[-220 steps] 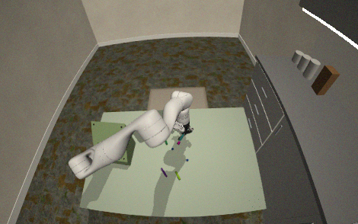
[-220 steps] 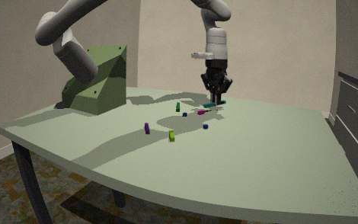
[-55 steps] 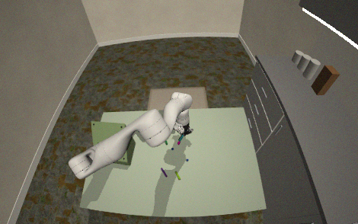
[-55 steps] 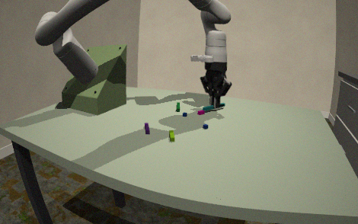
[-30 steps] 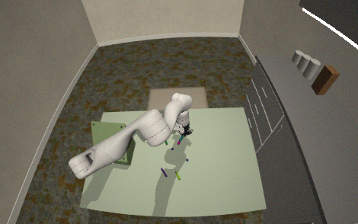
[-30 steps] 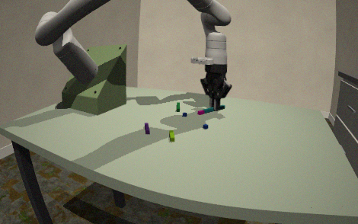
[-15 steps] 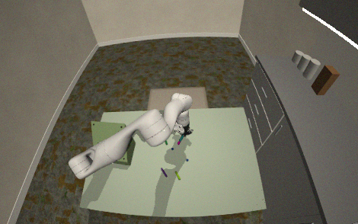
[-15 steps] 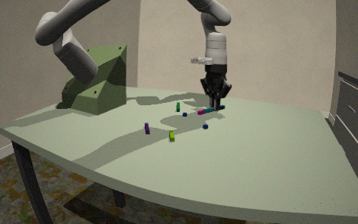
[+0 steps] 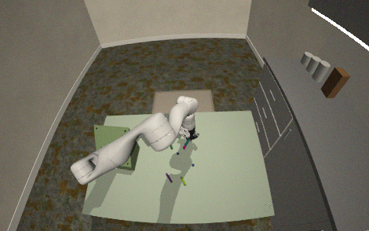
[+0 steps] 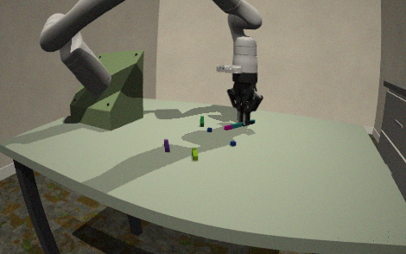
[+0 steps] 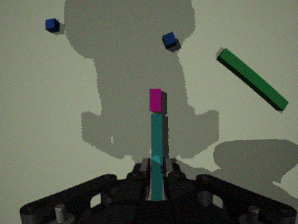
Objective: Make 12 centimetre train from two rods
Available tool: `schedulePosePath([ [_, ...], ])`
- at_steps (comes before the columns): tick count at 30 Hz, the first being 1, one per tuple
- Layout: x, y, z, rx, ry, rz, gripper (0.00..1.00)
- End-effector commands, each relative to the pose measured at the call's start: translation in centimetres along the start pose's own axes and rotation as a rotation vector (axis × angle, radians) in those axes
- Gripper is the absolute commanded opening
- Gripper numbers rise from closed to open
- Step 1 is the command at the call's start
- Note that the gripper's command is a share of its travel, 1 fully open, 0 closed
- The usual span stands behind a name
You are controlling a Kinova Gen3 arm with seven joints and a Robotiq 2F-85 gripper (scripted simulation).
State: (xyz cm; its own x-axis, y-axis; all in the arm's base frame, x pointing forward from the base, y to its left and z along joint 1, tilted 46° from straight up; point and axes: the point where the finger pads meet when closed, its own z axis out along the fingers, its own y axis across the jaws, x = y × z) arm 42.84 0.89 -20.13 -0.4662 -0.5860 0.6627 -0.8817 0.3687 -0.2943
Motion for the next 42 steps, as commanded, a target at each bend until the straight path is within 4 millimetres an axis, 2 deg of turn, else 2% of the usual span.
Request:
schedulePosePath([
  [1,-0.1,0.0,0.2,0.000,-0.003,0.007,0.16],
  [4,-0.1,0.0,0.2,0.000,-0.003,0.007,0.16],
  [8,-0.1,0.0,0.2,0.000,-0.003,0.007,0.24],
  [22,-0.1,-0.1,-0.1,0.001,-0.004,0.008,0.24],
  [28,-0.2,-0.3,-2.2,0.003,-0.009,0.013,0.24],
  [35,-0.2,-0.3,-5.9,0.003,-0.009,0.013,0.24],
  [37,-0.2,-0.3,-5.9,0.003,-0.009,0.013,0.24],
  [42,-0.1,-0.3,-8.1,0.003,-0.009,0.011,0.24],
])
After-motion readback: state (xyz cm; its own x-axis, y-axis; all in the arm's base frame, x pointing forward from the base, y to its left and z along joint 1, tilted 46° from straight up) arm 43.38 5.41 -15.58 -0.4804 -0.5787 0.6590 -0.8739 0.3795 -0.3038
